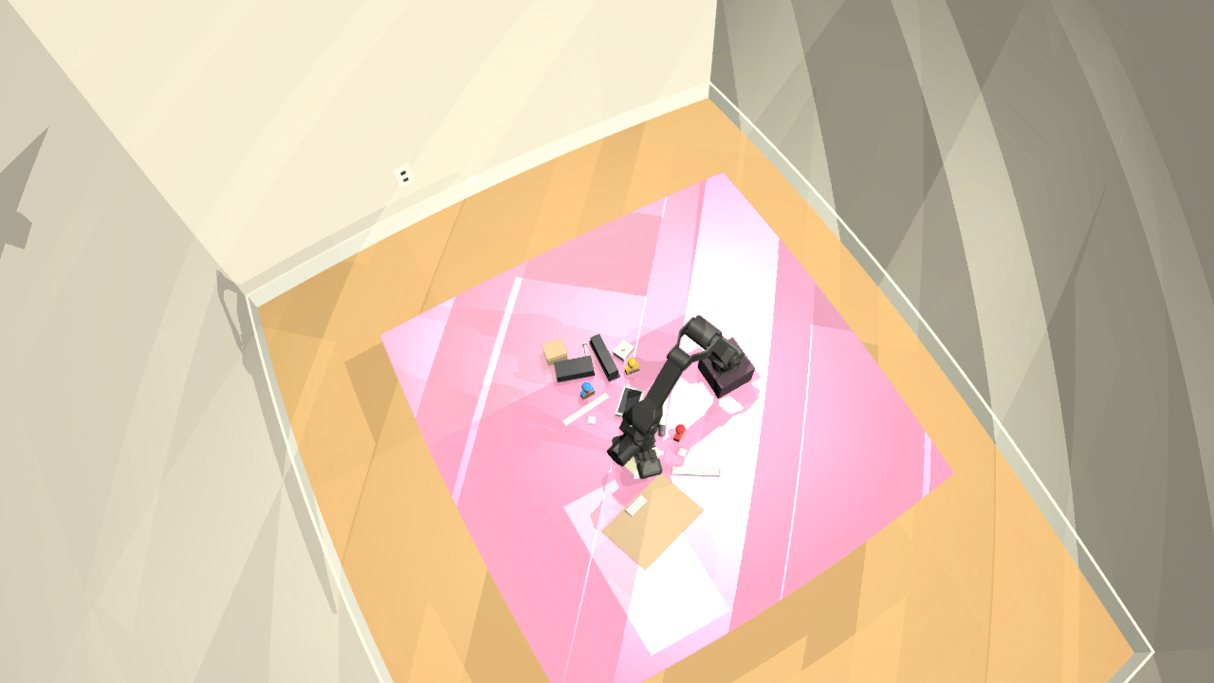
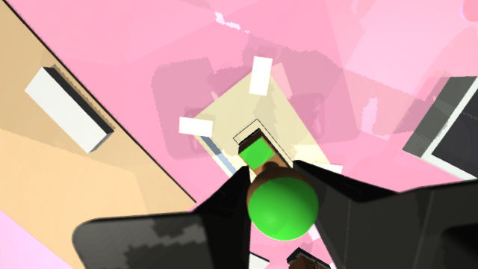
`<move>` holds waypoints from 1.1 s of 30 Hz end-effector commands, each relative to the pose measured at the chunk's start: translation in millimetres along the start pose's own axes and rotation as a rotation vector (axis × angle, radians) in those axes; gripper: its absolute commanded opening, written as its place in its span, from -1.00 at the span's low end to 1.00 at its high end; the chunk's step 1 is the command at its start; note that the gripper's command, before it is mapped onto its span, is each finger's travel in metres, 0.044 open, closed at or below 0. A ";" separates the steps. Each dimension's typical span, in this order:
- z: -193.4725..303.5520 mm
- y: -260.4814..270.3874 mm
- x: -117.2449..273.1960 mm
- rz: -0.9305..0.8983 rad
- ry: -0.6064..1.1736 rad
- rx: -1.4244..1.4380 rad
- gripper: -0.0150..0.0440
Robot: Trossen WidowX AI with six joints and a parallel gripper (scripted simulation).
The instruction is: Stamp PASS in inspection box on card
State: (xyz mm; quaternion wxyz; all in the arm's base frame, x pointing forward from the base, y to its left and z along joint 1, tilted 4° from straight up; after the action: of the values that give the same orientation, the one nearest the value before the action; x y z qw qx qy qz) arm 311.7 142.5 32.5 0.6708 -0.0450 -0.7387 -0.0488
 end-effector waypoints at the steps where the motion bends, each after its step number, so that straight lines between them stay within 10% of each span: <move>1: -0.6 0.0 3.8 0.001 -0.003 0.002 -0.49; 33: -1.6 0.0 55.6 0.001 -0.003 0.002 -0.49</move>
State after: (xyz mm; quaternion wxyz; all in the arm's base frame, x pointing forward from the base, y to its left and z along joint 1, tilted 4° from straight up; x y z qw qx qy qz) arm 307.6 142.3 80.7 0.6730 -0.0444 -0.7369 -0.0461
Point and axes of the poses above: the point midway between the two fingers, 35 mm back from their tips, its own x axis back along the fingers, its own y axis across the jaws, z = x × y, the point moved 2 cm from there along x, back along the fingers, and after that the axes turned 1 degree about -x, right-handed, at the moved point
